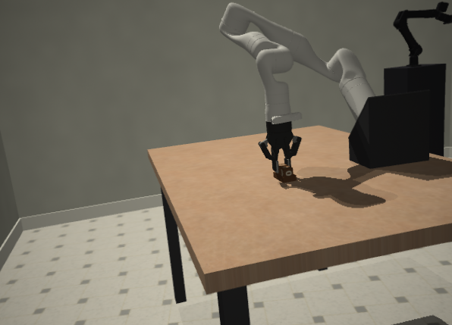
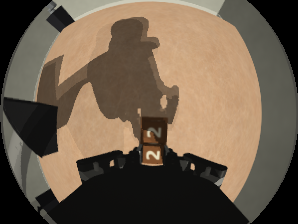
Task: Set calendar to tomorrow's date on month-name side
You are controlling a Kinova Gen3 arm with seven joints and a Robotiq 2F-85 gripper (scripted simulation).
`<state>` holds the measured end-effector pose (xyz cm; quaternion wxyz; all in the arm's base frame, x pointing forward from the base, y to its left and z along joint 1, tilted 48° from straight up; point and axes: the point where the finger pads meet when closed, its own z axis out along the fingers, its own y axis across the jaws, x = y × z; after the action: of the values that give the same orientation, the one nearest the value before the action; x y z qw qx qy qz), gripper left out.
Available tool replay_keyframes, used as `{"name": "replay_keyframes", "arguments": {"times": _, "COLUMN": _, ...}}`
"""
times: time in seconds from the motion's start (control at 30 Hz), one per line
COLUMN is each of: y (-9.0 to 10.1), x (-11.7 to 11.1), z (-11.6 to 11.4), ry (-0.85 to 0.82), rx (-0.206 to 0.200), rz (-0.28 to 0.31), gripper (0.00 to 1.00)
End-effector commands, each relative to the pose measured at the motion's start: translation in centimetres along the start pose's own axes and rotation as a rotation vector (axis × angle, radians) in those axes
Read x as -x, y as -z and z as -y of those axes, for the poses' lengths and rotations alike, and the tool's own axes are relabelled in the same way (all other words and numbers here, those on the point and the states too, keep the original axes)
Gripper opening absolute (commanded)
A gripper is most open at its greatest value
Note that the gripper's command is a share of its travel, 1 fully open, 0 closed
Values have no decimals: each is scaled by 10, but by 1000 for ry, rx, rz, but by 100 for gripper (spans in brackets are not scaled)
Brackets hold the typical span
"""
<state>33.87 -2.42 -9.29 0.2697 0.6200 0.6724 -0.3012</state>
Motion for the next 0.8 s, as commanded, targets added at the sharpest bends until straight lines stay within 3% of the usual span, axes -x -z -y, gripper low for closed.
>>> {"name": "replay_keyframes", "arguments": {"times": 0.0, "y": 1, "x": 0, "z": 0, "ry": 0, "rx": 2, "rz": -1, "gripper": 26}}
{"name": "replay_keyframes", "arguments": {"times": 0.57, "y": 1, "x": 0, "z": 0, "ry": 0, "rx": 2, "rz": -1, "gripper": 26}}
{"name": "replay_keyframes", "arguments": {"times": 0.77, "y": 1, "x": 0, "z": 0, "ry": 0, "rx": 2, "rz": -1, "gripper": 34}}
